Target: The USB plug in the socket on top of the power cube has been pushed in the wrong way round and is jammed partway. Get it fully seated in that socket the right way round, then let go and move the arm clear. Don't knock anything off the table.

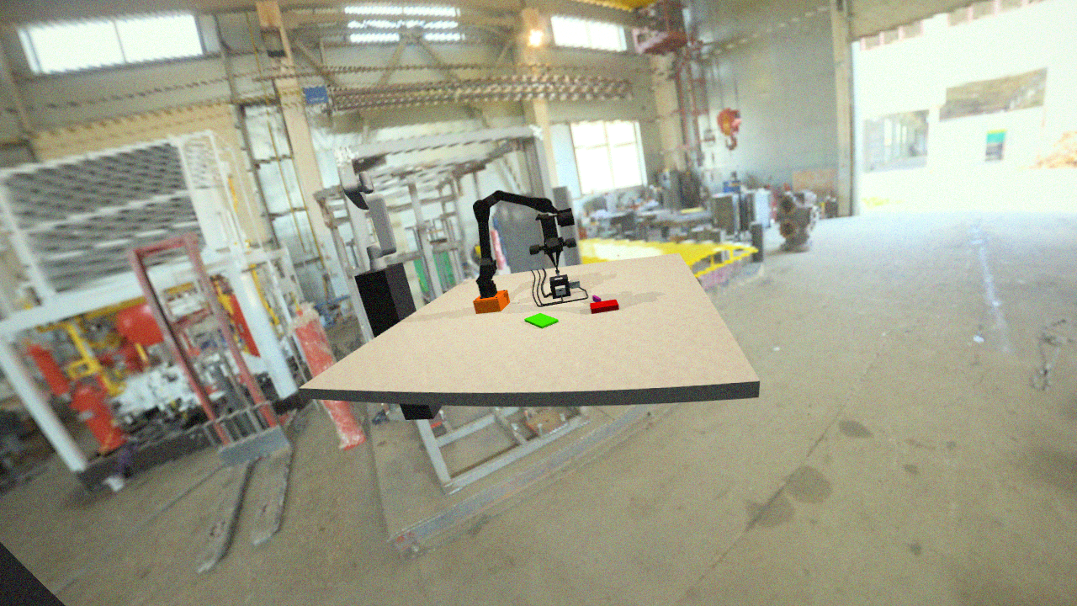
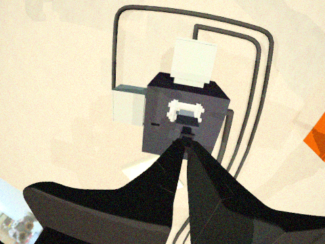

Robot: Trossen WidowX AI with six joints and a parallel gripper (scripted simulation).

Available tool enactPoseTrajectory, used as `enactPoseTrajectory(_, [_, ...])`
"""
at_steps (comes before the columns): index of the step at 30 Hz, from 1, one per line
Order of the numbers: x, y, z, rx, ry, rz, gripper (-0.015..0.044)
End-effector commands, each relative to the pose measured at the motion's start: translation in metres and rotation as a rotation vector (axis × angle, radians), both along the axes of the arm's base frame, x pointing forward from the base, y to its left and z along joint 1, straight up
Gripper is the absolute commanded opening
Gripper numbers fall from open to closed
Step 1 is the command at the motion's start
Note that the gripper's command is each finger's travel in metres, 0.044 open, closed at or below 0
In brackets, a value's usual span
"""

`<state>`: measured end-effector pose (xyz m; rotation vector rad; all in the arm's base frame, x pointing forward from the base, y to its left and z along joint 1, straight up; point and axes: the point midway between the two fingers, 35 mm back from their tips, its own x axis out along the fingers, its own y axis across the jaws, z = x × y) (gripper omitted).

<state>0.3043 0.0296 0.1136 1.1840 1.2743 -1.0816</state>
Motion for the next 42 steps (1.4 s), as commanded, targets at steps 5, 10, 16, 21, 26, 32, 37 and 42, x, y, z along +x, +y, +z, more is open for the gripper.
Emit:
enactPoseTrajectory(5, [-0.0001,0.0011,-0.0027,0.011,0.005,0.004,0.0])
enactPoseTrajectory(10, [-0.0001,0.0015,-0.0033,0.015,0.006,0.004,0.0])
enactPoseTrajectory(16, [-0.0001,0.002,-0.004,0.02,0.007,0.003,0.0])
enactPoseTrajectory(21, [-0.0001,0.0023,-0.0046,0.024,0.007,0.003,0.0])
enactPoseTrajectory(26, [-0.0001,0.0027,-0.0052,0.028,0.007,0.003,0.0])
enactPoseTrajectory(32, [-0.0001,0.0031,-0.0059,0.033,0.008,0.003,0.0])
enactPoseTrajectory(37, [-0.0001,0.0035,-0.0065,0.037,0.008,0.003,0.0])
enactPoseTrajectory(42, [-0.0001,0.0035,-0.0071,0.037,0.008,0.003,0.0])
